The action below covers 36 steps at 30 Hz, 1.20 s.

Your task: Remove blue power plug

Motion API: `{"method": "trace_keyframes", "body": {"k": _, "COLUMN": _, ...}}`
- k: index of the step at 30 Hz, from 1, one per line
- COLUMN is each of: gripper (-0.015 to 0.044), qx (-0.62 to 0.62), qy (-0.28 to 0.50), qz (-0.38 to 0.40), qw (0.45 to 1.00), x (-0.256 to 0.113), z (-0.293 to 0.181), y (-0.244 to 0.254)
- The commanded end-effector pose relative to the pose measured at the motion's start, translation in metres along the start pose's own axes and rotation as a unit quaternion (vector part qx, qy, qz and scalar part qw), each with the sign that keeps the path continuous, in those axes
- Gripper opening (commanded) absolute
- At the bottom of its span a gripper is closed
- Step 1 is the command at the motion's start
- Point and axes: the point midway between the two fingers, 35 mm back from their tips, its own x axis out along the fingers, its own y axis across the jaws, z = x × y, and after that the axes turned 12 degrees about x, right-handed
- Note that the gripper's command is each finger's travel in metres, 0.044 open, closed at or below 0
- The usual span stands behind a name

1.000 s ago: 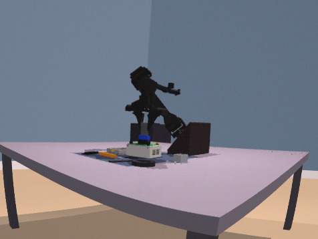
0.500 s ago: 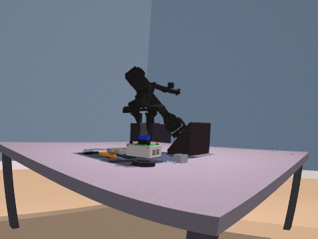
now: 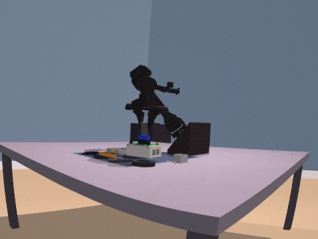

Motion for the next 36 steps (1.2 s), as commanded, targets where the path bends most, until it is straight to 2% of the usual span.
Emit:
{"method": "trace_keyframes", "body": {"k": 1, "gripper": 0.0000, "qx": -0.002, "qy": -0.003, "qz": 0.063, "qw": 0.998, "x": -0.012, "z": 0.001, "y": -0.008}}
{"method": "trace_keyframes", "body": {"k": 5, "gripper": 0.0000, "qx": -0.003, "qy": 0.005, "qz": 0.100, "qw": 0.995, "x": -0.013, "z": 0.003, "y": -0.014}}
{"method": "trace_keyframes", "body": {"k": 8, "gripper": 0.0000, "qx": -0.003, "qy": 0.005, "qz": 0.099, "qw": 0.995, "x": -0.014, "z": 0.003, "y": -0.014}}
{"method": "trace_keyframes", "body": {"k": 17, "gripper": 0.0000, "qx": -0.001, "qy": -0.019, "qz": -0.009, "qw": 1.000, "x": -0.016, "z": -0.001, "y": 0.004}}
{"method": "trace_keyframes", "body": {"k": 21, "gripper": 0.0000, "qx": 0.000, "qy": -0.023, "qz": -0.032, "qw": 0.999, "x": -0.017, "z": -0.002, "y": 0.008}}
{"method": "trace_keyframes", "body": {"k": 28, "gripper": 0.0000, "qx": -0.002, "qy": -0.009, "qz": 0.035, "qw": 0.999, "x": -0.017, "z": 0.000, "y": -0.004}}
{"method": "trace_keyframes", "body": {"k": 36, "gripper": 0.0000, "qx": -0.002, "qy": -0.009, "qz": 0.035, "qw": 0.999, "x": -0.027, "z": 0.000, "y": -0.004}}
